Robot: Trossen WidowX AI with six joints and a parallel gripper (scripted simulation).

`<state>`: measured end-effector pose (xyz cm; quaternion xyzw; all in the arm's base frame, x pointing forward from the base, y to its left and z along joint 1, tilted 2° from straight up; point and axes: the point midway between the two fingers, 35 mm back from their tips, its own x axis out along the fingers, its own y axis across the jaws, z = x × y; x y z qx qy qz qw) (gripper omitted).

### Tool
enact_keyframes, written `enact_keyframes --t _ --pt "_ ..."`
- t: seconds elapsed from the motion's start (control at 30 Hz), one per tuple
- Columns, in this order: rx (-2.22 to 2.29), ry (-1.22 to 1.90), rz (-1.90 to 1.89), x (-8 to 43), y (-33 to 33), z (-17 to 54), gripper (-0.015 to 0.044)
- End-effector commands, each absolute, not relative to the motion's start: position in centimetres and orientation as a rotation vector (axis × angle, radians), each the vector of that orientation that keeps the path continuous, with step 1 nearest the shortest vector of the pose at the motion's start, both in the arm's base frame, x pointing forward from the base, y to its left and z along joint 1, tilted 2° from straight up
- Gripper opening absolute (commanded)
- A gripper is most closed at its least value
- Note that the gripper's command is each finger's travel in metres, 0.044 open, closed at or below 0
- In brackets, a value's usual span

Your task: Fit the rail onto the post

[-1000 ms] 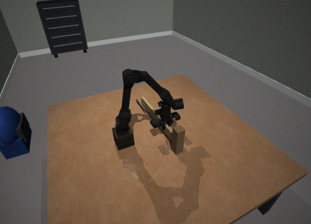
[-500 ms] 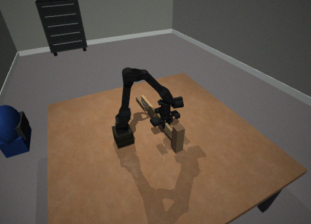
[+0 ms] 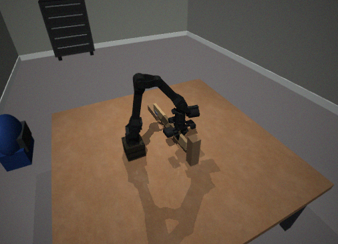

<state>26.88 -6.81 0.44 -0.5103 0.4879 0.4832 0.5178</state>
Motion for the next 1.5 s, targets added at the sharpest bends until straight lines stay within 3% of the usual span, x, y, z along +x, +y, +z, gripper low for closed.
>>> enact_keyframes --t 0.0,1.47 --pt "-1.228 1.168 1.160 26.9 -7.0 0.5 0.0000" --pt "-1.229 1.169 1.159 27.1 -8.3 0.6 0.0000"
